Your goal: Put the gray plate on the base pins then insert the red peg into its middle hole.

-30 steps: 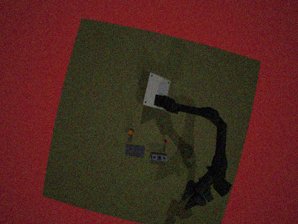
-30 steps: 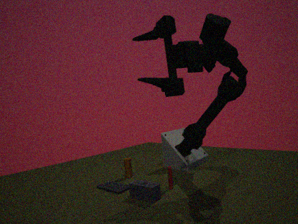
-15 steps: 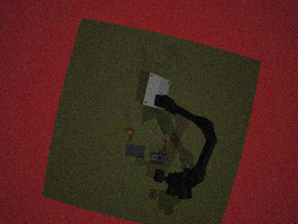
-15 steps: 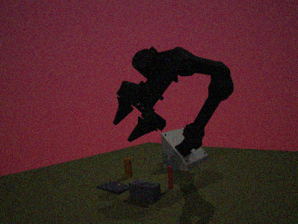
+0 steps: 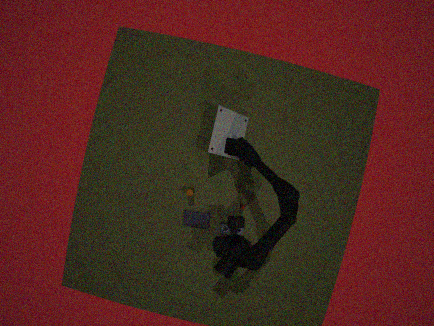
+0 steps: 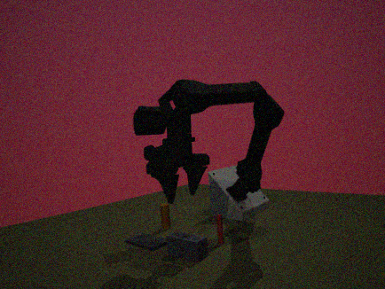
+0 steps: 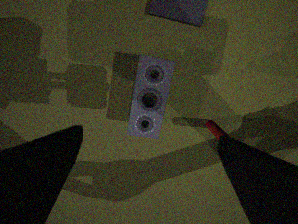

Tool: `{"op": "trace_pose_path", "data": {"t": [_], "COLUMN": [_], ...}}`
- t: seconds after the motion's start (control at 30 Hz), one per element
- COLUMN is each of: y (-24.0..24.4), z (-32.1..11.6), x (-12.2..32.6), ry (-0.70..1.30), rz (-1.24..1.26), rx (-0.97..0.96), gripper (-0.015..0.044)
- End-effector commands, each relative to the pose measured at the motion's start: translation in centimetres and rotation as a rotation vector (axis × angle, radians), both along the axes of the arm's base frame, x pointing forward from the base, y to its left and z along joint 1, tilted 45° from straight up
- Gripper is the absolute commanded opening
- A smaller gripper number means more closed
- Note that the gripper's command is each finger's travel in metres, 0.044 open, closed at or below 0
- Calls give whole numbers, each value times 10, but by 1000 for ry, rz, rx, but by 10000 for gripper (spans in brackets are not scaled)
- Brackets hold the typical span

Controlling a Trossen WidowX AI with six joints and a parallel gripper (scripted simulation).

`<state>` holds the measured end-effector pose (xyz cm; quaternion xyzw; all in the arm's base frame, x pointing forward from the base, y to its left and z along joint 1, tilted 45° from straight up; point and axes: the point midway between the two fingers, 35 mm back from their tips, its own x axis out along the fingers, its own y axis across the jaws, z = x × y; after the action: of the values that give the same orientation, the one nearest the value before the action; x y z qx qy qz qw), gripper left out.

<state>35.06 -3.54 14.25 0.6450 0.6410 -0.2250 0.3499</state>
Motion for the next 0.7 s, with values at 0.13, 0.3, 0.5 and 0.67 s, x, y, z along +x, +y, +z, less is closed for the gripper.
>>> {"op": "trace_pose_path", "data": {"t": [0.13, 0.3, 0.5, 0.67], "y": [-3, 19, 43, 55], "z": [-6, -29, -51, -60], "x": [-5, 0, 0, 2], "ry": [64, 63, 62, 62], "rz": [-56, -56, -56, -56], "rx": [50, 49, 52, 53], "gripper": [440, 440, 440, 440]}}
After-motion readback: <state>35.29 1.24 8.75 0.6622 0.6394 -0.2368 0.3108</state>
